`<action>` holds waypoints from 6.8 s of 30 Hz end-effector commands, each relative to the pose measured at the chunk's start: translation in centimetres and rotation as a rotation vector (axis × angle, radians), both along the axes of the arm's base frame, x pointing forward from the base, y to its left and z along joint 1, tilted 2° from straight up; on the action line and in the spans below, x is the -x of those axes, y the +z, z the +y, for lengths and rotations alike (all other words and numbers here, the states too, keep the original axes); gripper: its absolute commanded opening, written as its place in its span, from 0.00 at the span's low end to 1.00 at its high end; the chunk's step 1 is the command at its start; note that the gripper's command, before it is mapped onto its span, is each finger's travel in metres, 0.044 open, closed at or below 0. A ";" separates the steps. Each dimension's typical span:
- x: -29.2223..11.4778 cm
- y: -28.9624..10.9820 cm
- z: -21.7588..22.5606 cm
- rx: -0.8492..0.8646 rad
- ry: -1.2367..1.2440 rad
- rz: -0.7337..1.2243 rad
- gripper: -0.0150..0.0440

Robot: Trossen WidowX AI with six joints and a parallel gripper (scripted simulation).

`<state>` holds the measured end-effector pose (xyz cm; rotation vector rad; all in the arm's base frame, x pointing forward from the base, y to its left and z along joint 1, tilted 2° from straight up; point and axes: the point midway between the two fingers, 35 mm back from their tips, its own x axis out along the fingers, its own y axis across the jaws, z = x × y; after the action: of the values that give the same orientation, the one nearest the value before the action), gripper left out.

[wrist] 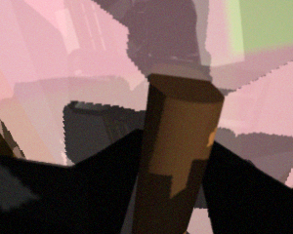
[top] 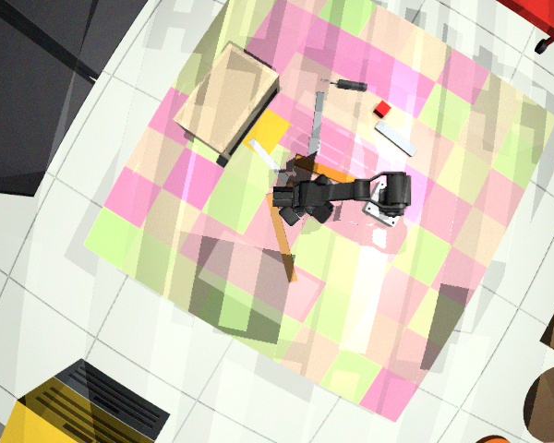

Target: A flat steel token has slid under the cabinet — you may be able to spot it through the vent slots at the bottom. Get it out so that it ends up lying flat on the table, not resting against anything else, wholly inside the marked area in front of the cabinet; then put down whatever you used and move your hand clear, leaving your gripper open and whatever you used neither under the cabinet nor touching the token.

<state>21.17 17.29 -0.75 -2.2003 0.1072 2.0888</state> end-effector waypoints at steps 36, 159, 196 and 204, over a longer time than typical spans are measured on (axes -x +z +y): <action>-2.5 0.3 1.2 0.000 -0.002 -0.005 0.25; -17.5 1.4 -0.9 0.002 -0.002 -0.018 0.25; -17.8 1.2 -3.2 0.004 -0.002 -0.018 0.25; -17.6 1.2 -3.2 0.004 -0.002 -0.018 0.25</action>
<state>38.80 14.41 0.56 -2.2125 0.0986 2.0714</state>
